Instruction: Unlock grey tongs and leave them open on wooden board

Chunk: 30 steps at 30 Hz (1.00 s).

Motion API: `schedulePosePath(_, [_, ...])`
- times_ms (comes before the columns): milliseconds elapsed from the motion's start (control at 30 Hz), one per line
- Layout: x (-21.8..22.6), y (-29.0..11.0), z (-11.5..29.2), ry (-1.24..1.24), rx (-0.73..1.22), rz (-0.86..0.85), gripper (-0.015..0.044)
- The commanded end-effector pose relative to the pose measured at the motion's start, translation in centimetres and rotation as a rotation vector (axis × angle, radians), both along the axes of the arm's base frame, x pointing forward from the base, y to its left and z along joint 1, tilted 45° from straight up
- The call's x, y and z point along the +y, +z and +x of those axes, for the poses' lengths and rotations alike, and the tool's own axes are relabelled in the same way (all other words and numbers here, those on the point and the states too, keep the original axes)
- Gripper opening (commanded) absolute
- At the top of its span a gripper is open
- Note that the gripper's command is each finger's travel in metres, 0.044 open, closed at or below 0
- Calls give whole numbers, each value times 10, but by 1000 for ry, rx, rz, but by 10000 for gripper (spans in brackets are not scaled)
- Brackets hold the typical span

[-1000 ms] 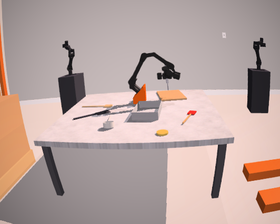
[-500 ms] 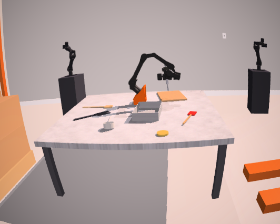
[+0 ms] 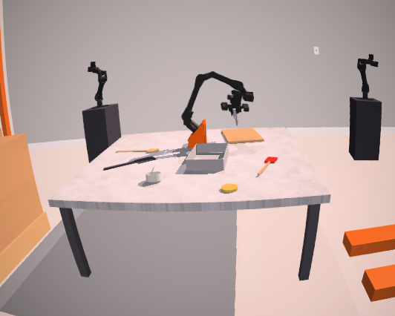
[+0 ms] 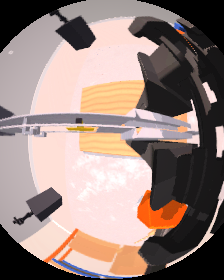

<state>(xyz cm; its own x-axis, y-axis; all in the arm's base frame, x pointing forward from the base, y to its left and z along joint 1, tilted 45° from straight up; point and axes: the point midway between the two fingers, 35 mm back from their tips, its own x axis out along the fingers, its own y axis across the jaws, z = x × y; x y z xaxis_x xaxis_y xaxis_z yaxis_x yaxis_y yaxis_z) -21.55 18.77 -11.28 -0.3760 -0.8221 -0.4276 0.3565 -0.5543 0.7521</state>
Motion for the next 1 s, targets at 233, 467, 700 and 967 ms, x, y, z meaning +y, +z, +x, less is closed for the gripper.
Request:
schedulePosePath(233, [7,3,-12,278,-272,208,-150])
schedulePosePath(467, [12,7,-19,365,-379,319,-150])
schedulePosePath(700, [12,7,-19,365,-379,319,-150])
schedulePosePath(967, [7,0,-19,365,-378,320,-150])
